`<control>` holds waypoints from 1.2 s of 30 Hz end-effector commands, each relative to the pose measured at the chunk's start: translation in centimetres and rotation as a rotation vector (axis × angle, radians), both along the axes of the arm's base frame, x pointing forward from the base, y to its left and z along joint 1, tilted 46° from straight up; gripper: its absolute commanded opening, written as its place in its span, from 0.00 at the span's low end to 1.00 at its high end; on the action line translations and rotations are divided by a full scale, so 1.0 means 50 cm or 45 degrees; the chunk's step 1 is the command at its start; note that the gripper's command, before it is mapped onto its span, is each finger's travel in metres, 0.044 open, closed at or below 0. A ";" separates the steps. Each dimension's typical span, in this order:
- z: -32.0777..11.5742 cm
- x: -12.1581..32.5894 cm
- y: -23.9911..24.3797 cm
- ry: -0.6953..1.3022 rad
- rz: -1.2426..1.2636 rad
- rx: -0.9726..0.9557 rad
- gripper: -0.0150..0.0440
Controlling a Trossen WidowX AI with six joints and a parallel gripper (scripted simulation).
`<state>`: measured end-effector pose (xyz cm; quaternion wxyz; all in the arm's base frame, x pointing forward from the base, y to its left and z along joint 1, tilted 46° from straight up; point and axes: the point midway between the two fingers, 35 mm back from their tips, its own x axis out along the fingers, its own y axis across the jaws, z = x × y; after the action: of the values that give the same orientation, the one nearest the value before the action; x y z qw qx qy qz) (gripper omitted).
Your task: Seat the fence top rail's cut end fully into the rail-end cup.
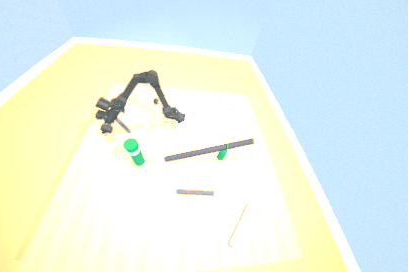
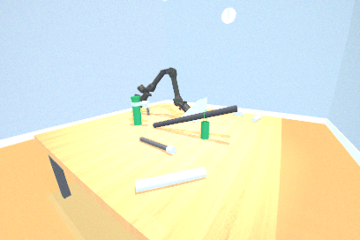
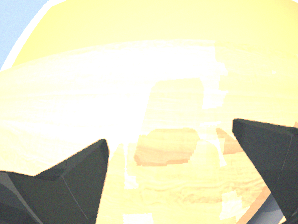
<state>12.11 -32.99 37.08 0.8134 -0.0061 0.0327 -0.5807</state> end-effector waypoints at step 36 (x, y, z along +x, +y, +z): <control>-0.130 0.653 0.677 0.510 1.396 0.157 1.00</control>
<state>44.76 -3.47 31.82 0.9711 -0.1135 0.1906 -0.0876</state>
